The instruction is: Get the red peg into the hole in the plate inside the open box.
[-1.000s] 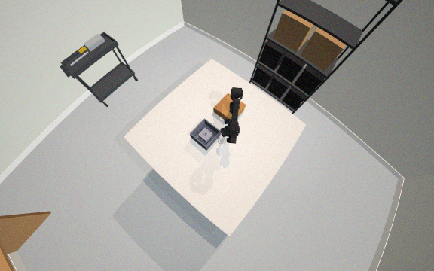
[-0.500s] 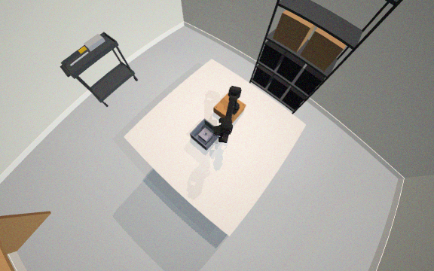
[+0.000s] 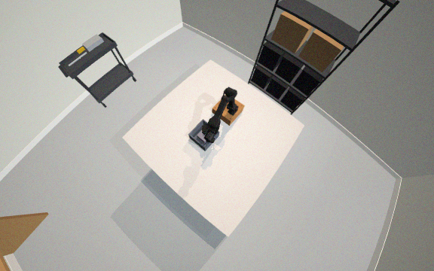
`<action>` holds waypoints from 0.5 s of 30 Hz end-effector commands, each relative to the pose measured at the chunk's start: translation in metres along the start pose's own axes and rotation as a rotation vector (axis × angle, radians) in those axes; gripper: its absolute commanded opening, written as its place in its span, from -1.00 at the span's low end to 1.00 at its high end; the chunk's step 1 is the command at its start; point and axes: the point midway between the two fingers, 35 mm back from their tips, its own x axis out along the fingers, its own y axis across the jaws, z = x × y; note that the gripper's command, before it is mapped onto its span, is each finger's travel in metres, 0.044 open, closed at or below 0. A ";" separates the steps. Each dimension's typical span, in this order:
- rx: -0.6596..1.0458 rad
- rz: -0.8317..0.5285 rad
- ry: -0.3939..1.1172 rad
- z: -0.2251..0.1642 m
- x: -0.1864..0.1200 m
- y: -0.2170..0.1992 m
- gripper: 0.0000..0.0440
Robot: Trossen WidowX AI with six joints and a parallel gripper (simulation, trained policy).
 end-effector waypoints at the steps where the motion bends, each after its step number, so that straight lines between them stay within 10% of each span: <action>1: 0.011 0.016 0.004 0.020 0.008 0.003 -1.00; 15: -0.059 0.072 0.081 0.049 0.054 0.009 -0.98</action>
